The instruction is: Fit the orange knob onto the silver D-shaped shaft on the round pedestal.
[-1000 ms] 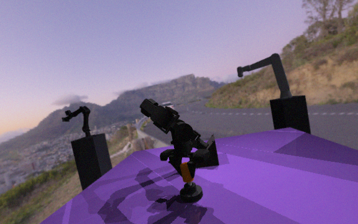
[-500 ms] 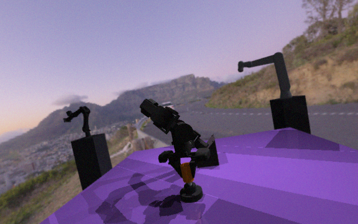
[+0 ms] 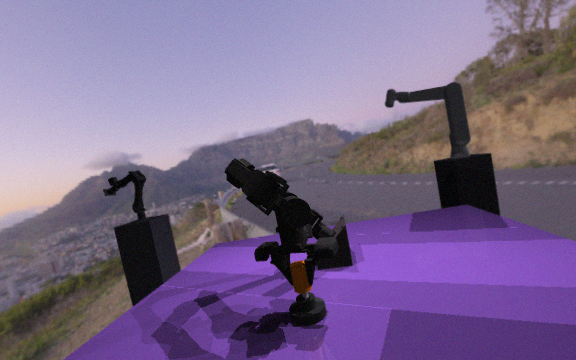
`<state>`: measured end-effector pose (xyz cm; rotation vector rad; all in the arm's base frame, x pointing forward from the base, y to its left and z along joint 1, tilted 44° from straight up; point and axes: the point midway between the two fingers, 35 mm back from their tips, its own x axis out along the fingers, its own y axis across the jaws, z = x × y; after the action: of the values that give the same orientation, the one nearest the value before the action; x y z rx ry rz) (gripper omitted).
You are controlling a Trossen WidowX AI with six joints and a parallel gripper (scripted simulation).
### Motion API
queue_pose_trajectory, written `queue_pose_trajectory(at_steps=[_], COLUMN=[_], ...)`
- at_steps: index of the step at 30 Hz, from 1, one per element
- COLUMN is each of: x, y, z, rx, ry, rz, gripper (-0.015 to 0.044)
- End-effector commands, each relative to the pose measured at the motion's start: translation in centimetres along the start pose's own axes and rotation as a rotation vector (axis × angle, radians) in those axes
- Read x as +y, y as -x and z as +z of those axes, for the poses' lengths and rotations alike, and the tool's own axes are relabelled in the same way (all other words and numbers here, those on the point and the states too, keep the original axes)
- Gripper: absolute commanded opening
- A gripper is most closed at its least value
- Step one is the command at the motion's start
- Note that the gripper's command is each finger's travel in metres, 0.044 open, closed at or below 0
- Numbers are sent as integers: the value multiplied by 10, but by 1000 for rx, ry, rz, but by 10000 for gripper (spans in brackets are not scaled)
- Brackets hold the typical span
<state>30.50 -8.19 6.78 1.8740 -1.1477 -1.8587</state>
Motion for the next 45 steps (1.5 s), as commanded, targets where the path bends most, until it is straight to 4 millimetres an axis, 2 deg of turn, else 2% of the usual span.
queue_pose_trajectory(at_steps=[1, 19, 31, 38, 45], x=[0, 0, 0, -1, -2], y=[2, -3, 2, 2, -1], z=[-2, 0, -2, -2, -1], rx=[4, 4, 4, 4, 4], ry=[0, 0, 0, 199, 210], rz=[-2, -2, -2, -2, -1], gripper=[0, 0, 0, 0, 0])
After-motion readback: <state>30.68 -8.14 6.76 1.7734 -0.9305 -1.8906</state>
